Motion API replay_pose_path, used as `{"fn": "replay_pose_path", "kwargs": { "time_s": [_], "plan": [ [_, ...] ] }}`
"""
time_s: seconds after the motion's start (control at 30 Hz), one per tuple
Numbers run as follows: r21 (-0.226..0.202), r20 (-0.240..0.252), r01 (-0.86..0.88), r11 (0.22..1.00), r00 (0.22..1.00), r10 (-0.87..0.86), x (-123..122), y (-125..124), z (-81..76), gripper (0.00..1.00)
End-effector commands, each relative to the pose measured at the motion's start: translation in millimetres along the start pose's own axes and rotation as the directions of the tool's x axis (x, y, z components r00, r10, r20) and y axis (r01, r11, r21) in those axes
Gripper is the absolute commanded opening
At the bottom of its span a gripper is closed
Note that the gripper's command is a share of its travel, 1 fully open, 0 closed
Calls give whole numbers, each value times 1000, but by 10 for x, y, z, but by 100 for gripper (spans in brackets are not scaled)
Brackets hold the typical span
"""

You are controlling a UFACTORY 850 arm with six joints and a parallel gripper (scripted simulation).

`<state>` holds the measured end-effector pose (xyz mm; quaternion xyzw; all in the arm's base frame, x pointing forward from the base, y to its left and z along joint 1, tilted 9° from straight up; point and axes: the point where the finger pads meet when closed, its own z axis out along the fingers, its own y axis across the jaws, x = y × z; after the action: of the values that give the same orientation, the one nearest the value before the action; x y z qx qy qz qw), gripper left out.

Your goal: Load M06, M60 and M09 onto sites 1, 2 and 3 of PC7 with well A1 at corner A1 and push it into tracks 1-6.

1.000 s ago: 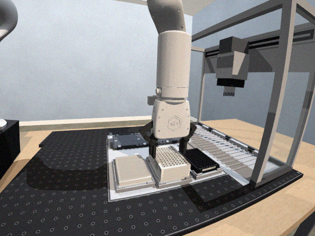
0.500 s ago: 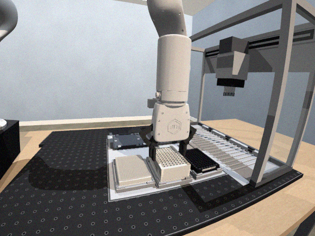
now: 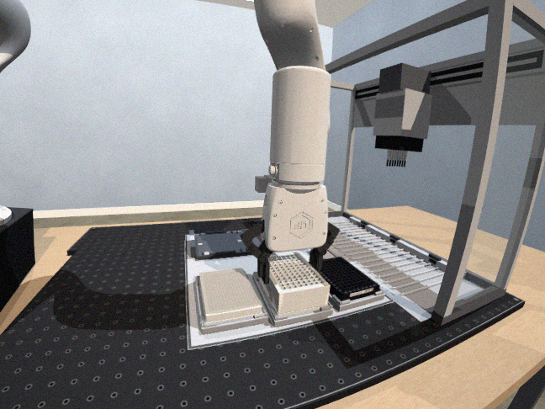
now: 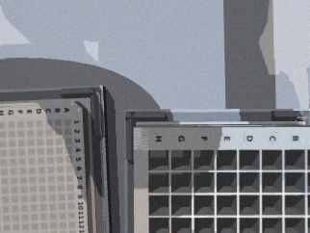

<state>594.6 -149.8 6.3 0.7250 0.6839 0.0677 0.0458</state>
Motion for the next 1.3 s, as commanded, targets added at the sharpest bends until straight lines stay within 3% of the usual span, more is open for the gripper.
{"fn": "replay_pose_path", "kwargs": {
  "time_s": [0.0, 0.77, 0.8, 1.27],
  "plan": [
    [-2, 0, 0, 1000, 1000, 0, -2, 9, 16, 100],
    [-2, 0, 0, 1000, 1000, 0, -2, 9, 56, 100],
    [-2, 0, 0, 1000, 1000, 0, -2, 8, 52, 0],
    [-2, 0, 0, 1000, 1000, 0, -2, 8, 53, 0]
  ]
}}
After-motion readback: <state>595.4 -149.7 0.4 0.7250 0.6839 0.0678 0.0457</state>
